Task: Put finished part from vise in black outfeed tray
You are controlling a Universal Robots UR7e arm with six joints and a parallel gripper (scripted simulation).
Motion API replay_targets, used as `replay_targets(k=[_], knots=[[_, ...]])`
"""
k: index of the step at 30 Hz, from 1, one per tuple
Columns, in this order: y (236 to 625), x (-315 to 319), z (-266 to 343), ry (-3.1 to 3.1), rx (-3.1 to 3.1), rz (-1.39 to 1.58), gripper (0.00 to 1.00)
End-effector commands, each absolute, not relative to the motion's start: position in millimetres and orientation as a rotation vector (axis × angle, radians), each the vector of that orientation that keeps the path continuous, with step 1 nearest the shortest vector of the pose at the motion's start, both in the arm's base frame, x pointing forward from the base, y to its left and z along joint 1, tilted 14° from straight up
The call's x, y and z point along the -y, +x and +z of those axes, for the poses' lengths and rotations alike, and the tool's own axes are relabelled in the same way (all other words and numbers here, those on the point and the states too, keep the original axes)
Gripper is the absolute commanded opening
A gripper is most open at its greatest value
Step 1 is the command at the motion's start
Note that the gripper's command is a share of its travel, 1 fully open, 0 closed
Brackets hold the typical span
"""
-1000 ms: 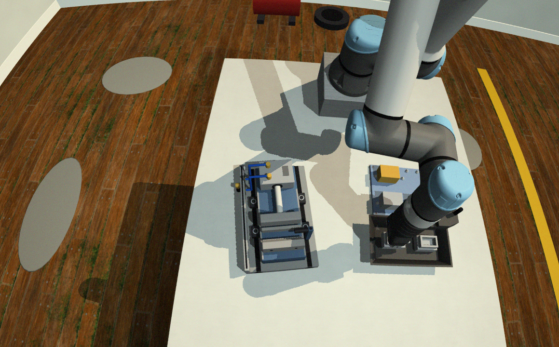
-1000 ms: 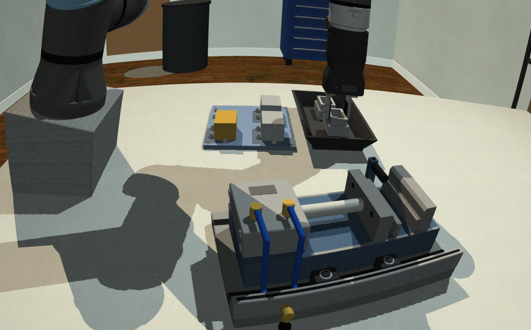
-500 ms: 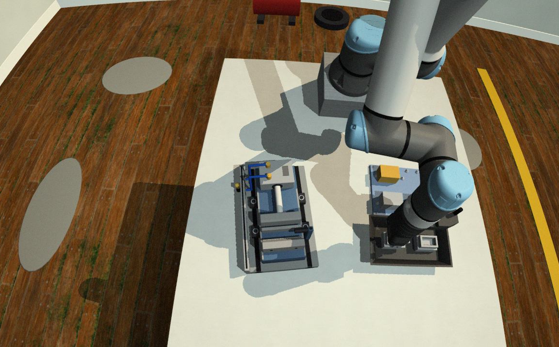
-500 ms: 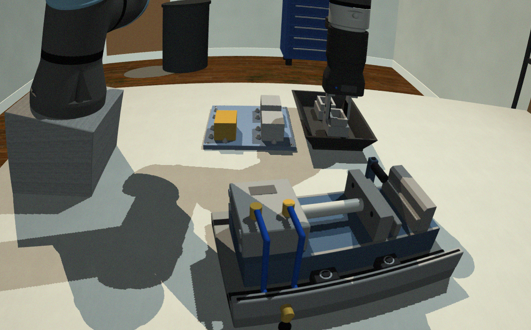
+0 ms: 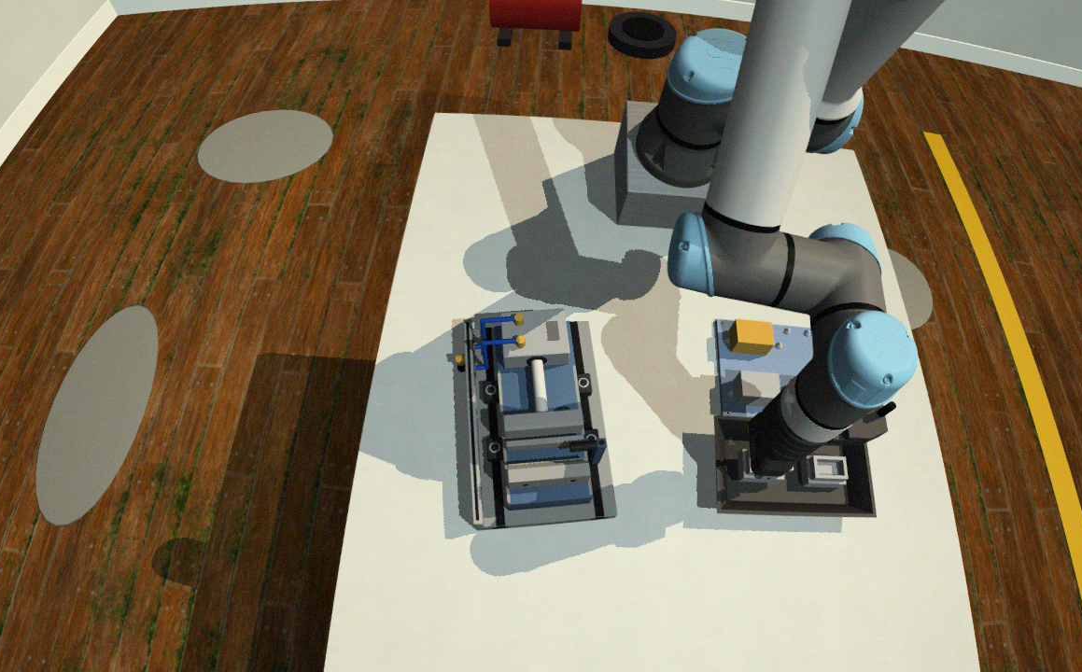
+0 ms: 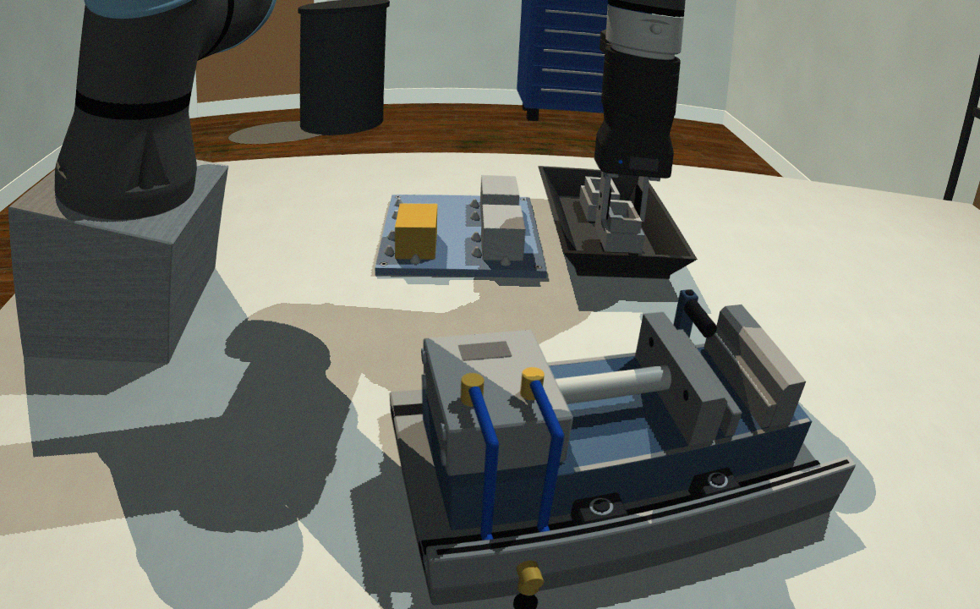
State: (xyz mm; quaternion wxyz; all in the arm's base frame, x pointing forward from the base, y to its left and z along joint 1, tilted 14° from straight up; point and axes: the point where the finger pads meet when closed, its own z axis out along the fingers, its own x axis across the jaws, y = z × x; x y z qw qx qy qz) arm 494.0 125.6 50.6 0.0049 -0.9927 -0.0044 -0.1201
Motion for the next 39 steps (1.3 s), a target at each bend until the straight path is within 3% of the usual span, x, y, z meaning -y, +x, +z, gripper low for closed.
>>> replay_targets(k=[1, 39], knots=[[494.4, -125.6, 51.2, -3.109, 0.014, -0.378, 0.0], [496.6, -125.7, 42.5, -3.109, 0.014, -0.378, 0.0]])
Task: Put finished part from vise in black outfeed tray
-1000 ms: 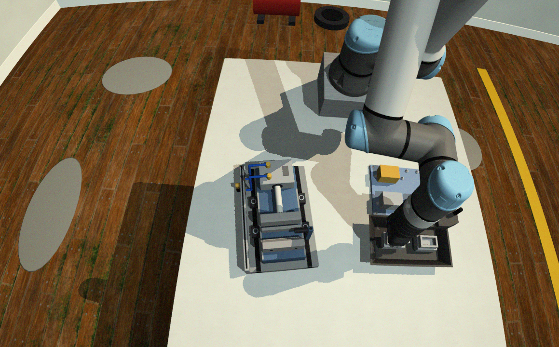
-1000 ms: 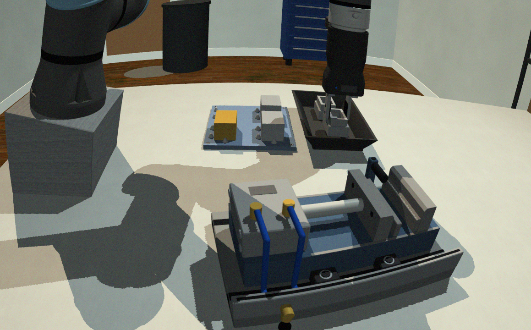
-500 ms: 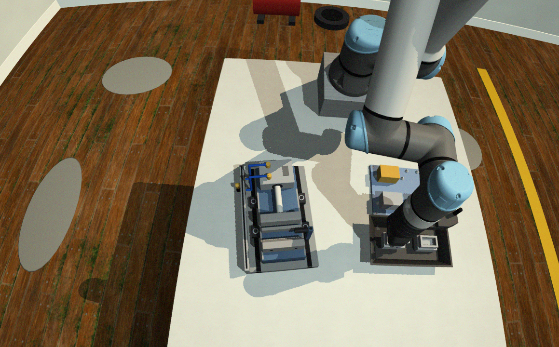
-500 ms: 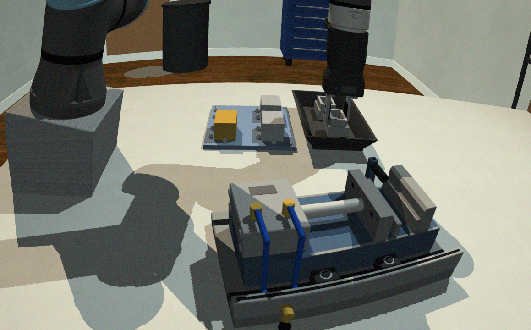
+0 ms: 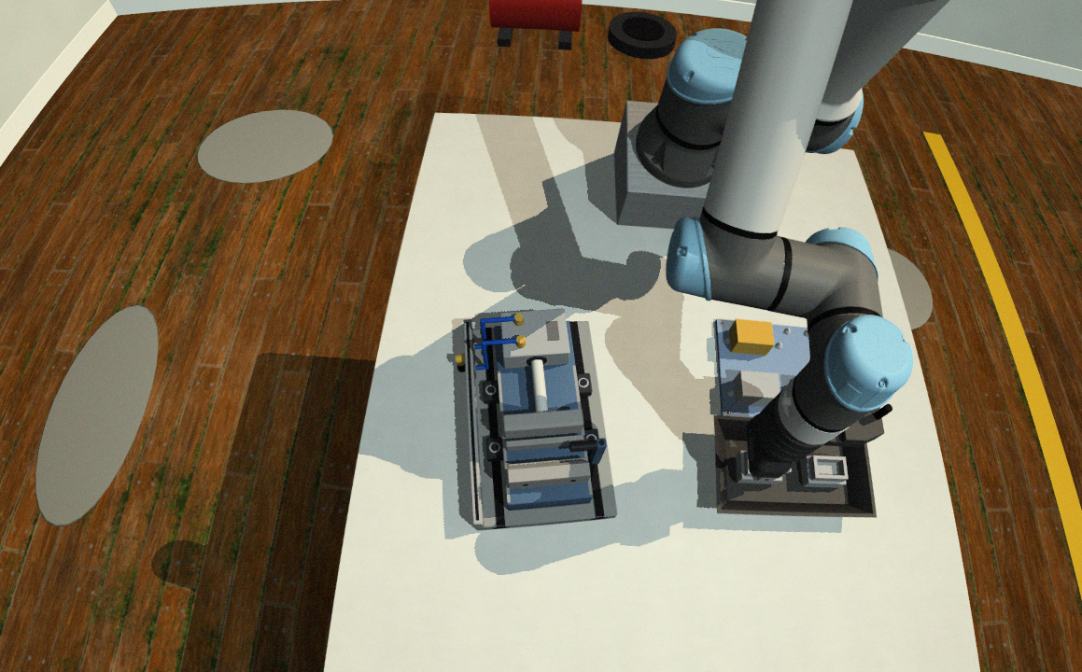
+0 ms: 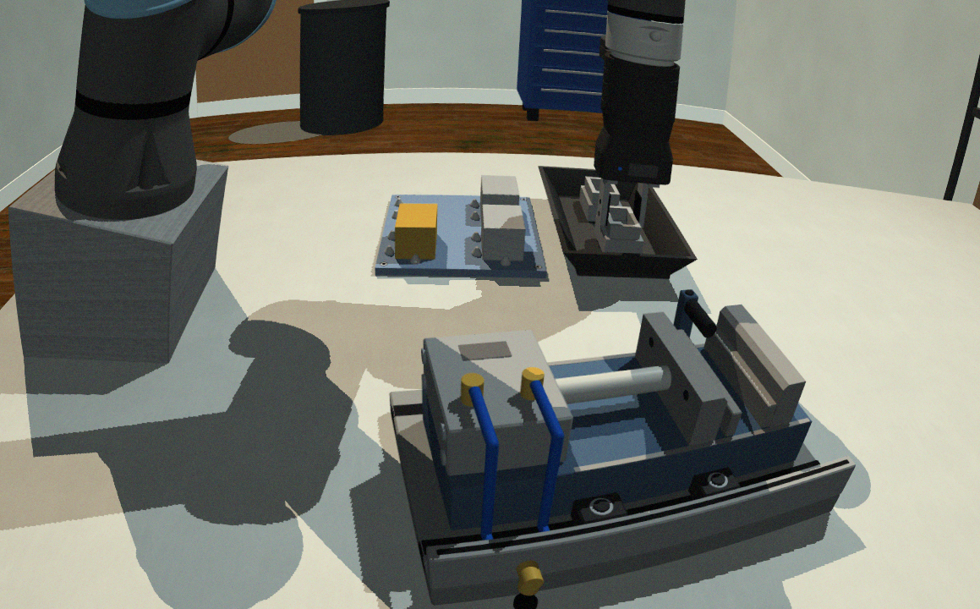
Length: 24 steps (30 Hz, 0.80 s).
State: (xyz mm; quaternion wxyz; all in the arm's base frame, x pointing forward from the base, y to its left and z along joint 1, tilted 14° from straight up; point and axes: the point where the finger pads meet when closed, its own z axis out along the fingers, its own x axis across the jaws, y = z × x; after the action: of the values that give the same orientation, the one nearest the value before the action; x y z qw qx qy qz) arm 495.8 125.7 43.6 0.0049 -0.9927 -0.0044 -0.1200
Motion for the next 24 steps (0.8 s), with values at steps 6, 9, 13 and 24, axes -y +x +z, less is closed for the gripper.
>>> replay_targets(k=[6, 9, 13, 24], knots=[[497.2, -125.7, 40.1, -3.109, 0.014, -0.378, 0.0], [497.4, -125.8, 39.3, -3.109, 0.014, -0.378, 0.0], [497.5, -125.8, 38.7, -3.109, 0.014, -0.378, 0.0], [497.6, -125.8, 38.5, -3.109, 0.014, -0.378, 0.0]])
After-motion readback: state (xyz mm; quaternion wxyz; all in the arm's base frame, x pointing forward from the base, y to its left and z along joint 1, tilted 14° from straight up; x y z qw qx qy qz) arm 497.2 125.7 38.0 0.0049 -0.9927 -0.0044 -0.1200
